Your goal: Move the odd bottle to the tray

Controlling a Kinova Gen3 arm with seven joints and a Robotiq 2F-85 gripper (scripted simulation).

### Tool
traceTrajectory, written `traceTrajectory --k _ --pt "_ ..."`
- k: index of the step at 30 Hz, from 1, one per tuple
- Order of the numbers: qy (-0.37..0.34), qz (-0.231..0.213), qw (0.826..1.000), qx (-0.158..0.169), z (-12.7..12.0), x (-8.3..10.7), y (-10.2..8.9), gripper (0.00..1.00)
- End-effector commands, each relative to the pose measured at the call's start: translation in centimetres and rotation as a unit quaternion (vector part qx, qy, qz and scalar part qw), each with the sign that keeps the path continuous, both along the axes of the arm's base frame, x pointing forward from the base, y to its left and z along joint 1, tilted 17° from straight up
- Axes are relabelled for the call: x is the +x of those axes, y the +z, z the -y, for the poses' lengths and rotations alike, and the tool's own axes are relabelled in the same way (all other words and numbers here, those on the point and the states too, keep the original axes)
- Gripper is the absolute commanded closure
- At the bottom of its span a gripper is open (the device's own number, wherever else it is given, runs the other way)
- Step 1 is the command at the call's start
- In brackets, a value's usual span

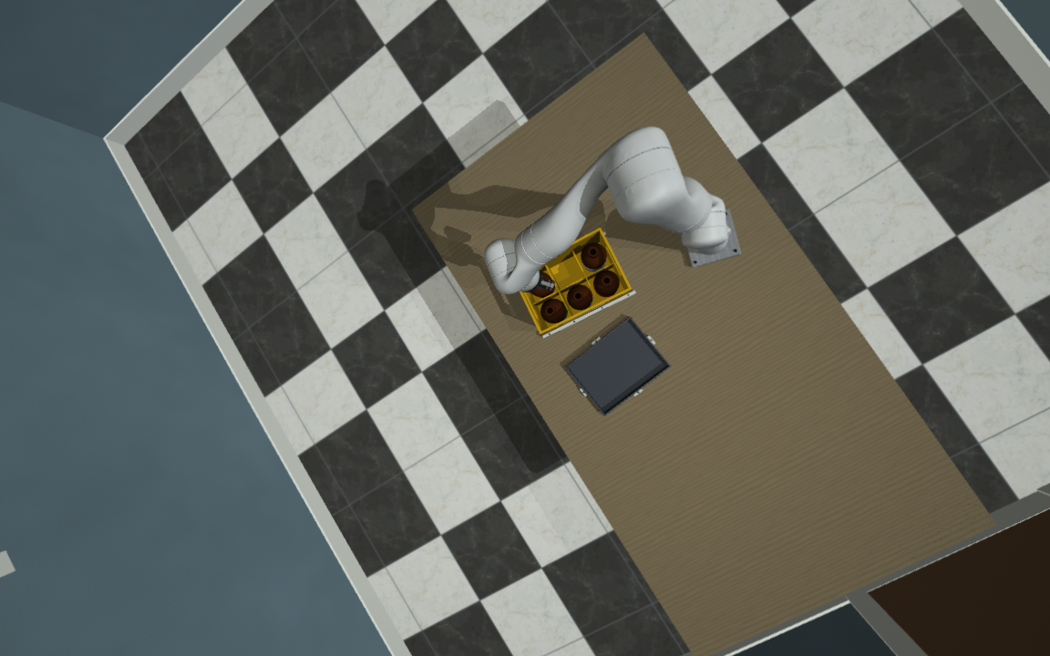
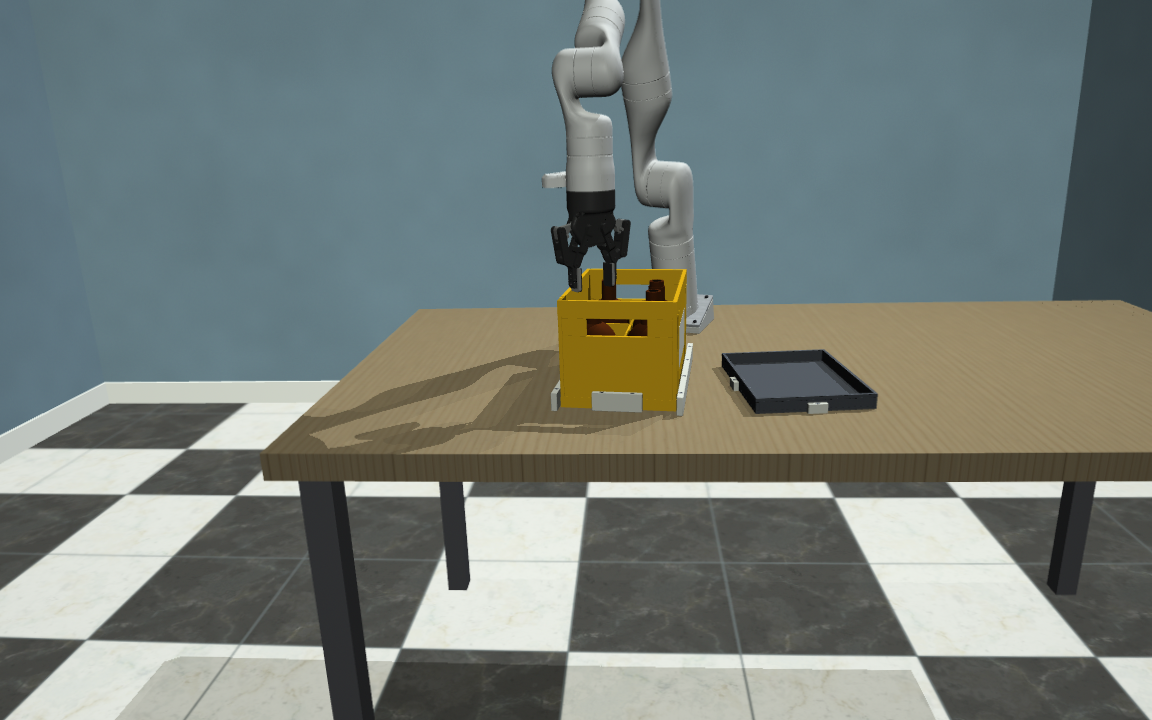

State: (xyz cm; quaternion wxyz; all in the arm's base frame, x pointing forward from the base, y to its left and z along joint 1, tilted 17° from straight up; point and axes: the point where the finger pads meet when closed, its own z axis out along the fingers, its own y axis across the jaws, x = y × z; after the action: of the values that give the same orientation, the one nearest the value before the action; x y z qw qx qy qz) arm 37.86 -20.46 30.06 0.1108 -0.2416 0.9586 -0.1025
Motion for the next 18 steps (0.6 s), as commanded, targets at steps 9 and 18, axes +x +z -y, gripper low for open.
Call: traceTrajectory --k 9,18 --pt "0.0 0.0 1.0 0.0 0.1 0.2 -0.7 0.36" --pt "0.0 0.0 1.0 0.0 0.2 0.4 -1.5 0.36"
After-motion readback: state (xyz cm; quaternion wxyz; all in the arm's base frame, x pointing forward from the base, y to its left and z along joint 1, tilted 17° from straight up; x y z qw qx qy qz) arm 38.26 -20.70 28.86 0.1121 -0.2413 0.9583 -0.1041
